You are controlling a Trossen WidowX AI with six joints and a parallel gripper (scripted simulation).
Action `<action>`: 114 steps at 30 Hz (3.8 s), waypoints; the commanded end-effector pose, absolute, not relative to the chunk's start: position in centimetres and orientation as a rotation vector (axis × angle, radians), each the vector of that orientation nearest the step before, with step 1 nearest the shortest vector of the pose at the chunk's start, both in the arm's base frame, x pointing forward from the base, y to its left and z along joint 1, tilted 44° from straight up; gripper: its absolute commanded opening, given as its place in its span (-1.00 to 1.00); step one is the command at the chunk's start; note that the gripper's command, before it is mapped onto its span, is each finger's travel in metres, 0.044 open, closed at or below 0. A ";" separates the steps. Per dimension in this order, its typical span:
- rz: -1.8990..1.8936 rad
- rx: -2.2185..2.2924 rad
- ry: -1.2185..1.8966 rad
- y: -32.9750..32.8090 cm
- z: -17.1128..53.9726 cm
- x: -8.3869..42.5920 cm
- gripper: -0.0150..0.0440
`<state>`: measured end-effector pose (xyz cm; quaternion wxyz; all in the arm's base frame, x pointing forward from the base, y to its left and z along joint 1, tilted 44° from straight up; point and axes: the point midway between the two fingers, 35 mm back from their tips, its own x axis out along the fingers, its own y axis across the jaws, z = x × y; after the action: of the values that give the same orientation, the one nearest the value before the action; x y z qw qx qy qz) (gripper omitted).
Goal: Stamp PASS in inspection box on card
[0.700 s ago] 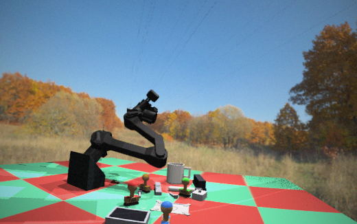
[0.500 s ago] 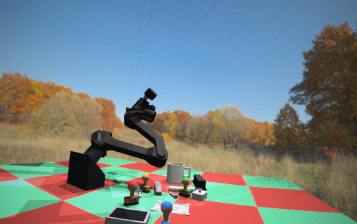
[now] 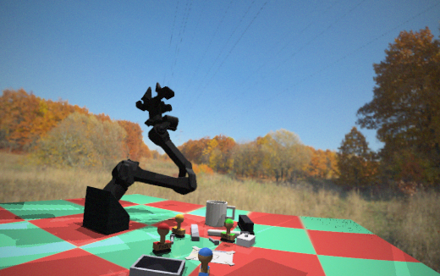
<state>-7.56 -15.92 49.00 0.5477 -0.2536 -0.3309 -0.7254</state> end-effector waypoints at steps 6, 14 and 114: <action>-1.474 -0.175 -0.504 -26.1 44.7 -1.9 0.26; -1.165 0.153 -0.260 -30.1 39.1 7.9 0.26; 0.685 0.503 1.468 15.4 9.0 33.3 0.00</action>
<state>33.33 15.40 9.01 -0.6613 -0.2226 -0.6492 -0.3029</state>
